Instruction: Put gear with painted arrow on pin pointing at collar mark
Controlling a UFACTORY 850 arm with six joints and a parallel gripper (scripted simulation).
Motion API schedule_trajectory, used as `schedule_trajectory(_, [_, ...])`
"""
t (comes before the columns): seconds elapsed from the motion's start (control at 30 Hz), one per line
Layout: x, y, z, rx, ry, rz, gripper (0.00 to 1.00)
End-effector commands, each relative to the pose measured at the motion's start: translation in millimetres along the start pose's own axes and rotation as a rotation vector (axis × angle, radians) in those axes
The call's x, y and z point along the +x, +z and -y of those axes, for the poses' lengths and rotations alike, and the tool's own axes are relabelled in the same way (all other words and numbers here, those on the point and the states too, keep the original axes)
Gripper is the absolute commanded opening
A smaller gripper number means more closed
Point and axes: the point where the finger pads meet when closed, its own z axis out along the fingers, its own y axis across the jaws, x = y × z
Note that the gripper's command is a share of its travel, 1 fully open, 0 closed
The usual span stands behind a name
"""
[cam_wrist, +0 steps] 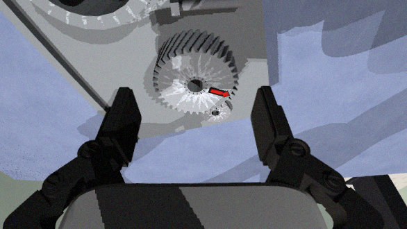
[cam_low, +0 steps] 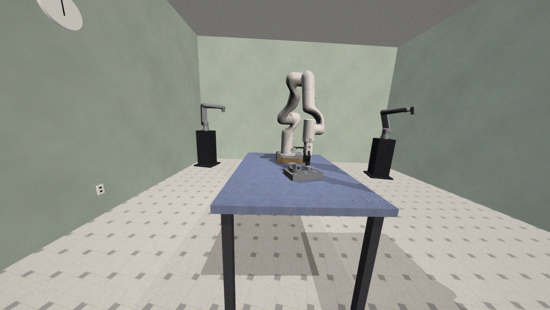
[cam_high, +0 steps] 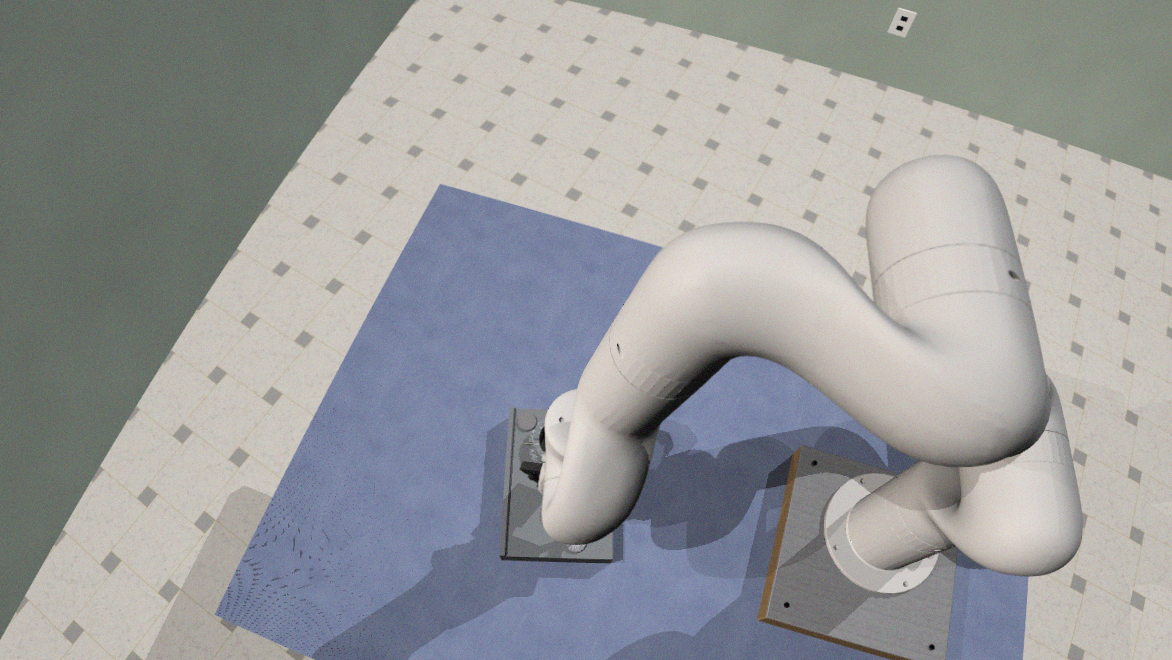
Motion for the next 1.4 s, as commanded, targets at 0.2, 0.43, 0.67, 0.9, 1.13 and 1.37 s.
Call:
schedule_trajectory(0.2, [0, 3, 1, 0.002, 0.0, 0.0, 0.93])
schedule_trajectory(0.43, [0, 8, 1, 0.002, 0.0, 0.0, 0.93])
schedule_trajectory(0.67, [0, 16, 1, 0.002, 0.0, 0.0, 0.93])
schedule_trajectory(0.9, [0, 24, 1, 0.002, 0.0, 0.0, 0.93])
schedule_trajectory(1.13, [0, 30, 1, 0.002, 0.0, 0.0, 0.93])
schedule_trajectory(1.37, [0, 36, 1, 0.002, 0.0, 0.0, 0.93])
